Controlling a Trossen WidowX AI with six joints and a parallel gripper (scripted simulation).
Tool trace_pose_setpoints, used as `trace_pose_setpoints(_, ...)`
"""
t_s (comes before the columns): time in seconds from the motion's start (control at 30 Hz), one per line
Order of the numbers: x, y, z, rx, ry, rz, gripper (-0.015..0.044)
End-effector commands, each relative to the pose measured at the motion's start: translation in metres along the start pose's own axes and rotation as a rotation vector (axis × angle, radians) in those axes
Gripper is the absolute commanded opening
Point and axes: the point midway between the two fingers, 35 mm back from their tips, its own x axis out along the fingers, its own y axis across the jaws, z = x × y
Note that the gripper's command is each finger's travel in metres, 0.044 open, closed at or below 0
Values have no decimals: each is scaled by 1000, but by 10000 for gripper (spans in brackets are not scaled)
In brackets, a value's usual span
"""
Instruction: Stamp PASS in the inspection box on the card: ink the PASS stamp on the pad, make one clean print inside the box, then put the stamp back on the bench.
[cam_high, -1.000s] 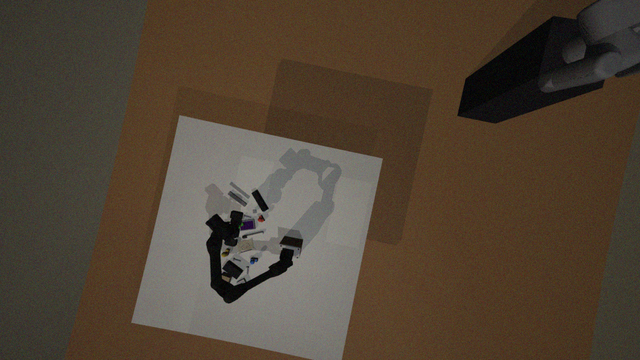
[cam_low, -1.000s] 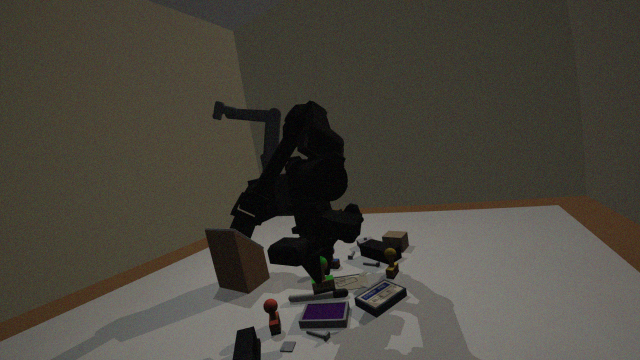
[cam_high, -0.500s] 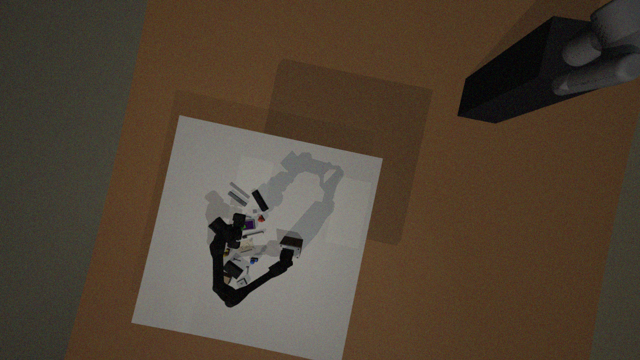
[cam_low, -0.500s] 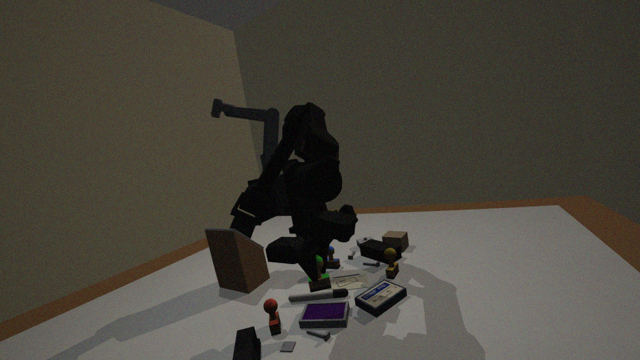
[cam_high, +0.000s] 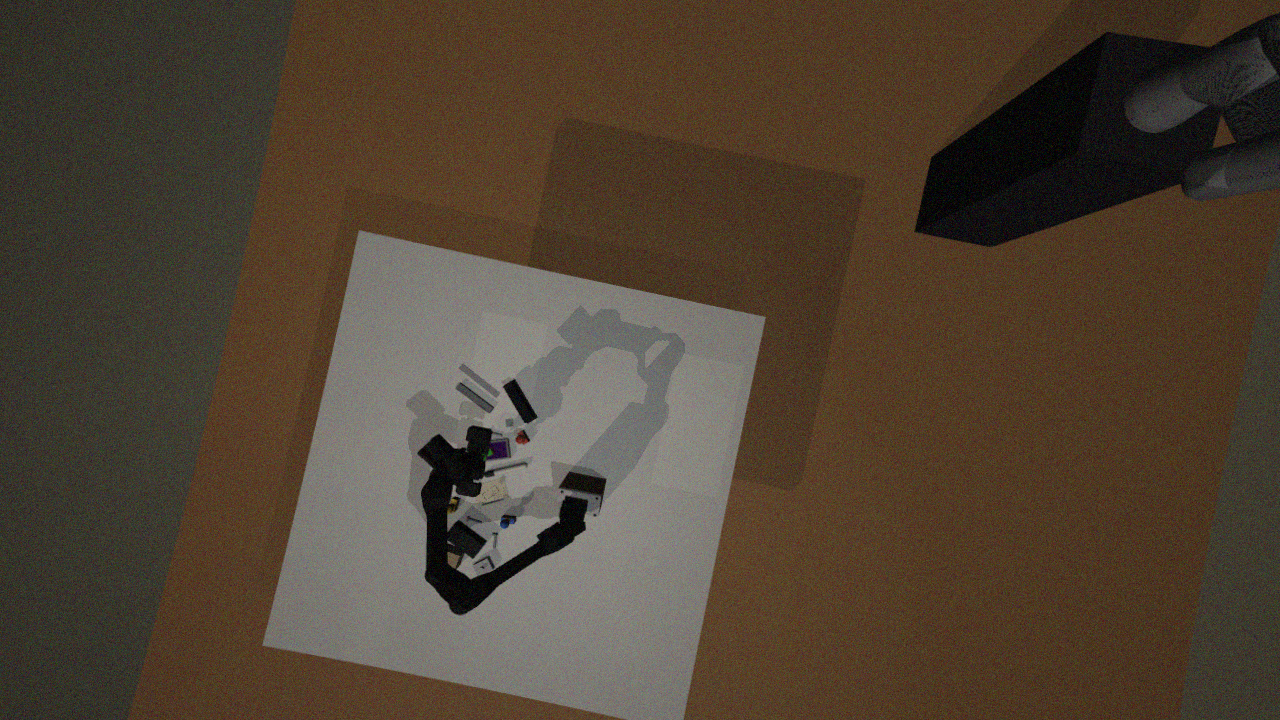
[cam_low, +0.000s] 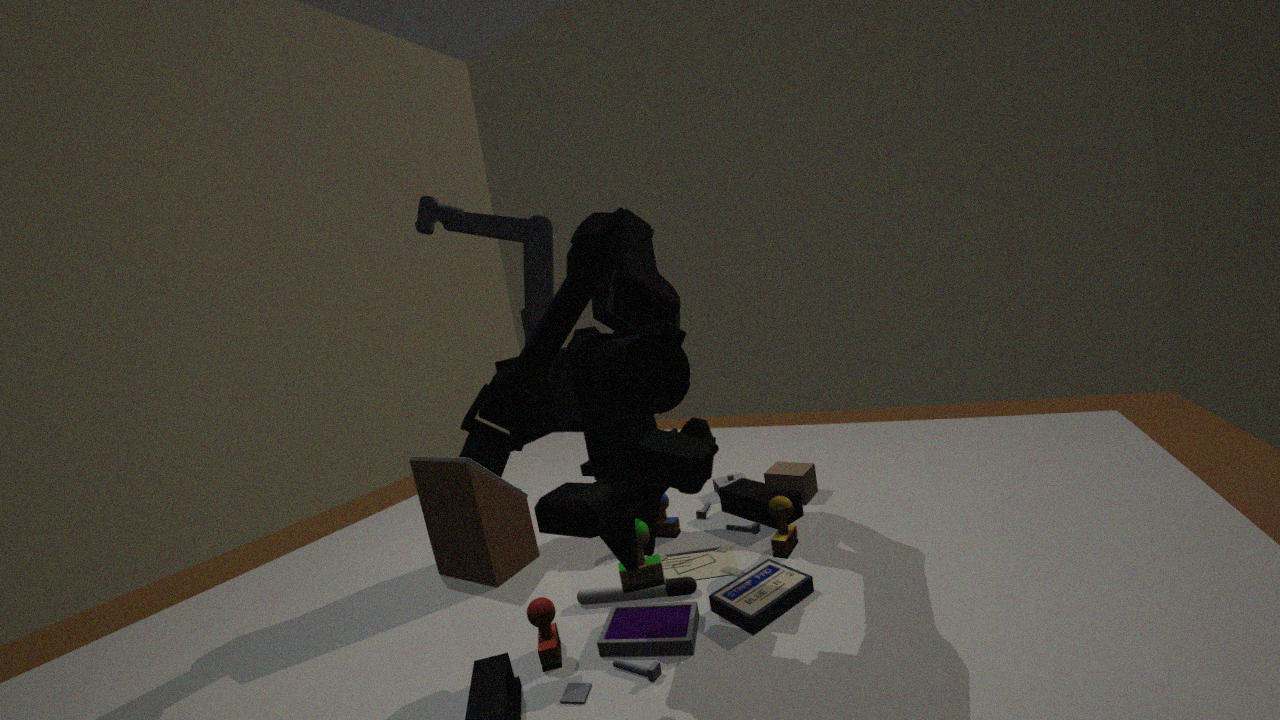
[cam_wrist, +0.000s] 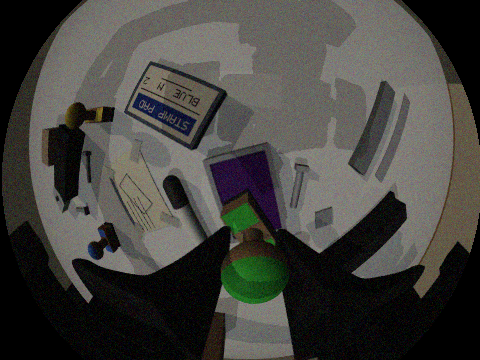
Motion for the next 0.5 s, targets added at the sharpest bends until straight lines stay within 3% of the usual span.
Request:
trace_pose_setpoints(0.0, 5, 0, -2, 9, 5, 8, 0)
trace_pose_setpoints(0.47, 14, 1, -2, 9, 5, 9, 0)
